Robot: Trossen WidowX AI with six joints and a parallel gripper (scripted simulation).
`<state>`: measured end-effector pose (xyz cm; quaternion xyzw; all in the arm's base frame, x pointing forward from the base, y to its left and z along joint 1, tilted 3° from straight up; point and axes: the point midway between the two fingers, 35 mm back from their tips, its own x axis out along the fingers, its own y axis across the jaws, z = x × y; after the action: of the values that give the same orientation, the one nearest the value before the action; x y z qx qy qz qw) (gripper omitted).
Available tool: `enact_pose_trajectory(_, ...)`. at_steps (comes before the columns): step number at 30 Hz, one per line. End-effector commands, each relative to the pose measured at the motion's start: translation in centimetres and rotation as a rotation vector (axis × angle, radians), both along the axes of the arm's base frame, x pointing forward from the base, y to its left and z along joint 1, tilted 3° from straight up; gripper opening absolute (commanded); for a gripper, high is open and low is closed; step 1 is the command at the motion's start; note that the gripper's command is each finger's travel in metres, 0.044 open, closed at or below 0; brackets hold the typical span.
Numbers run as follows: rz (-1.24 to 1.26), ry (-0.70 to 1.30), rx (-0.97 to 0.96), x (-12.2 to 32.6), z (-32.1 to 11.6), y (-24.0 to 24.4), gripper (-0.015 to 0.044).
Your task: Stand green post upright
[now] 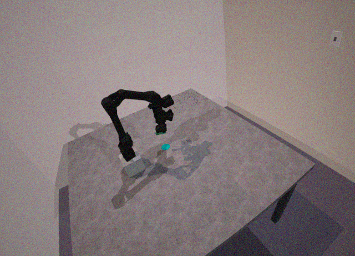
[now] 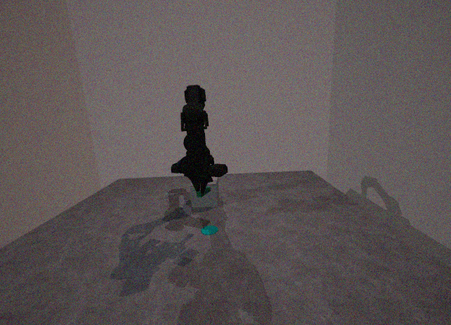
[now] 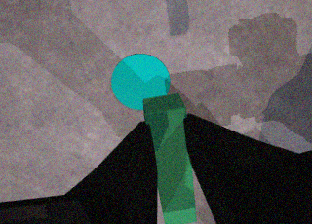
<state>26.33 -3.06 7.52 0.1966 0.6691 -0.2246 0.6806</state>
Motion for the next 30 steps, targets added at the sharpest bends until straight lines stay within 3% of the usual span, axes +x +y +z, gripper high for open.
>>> enact_pose_trajectory(1,0.009,0.004,0.005,-0.6,0.0,1.1,0.0023)
enact_pose_trajectory(30,0.098,-0.094,-0.120,0.2,-1.9,2.4,0.0023)
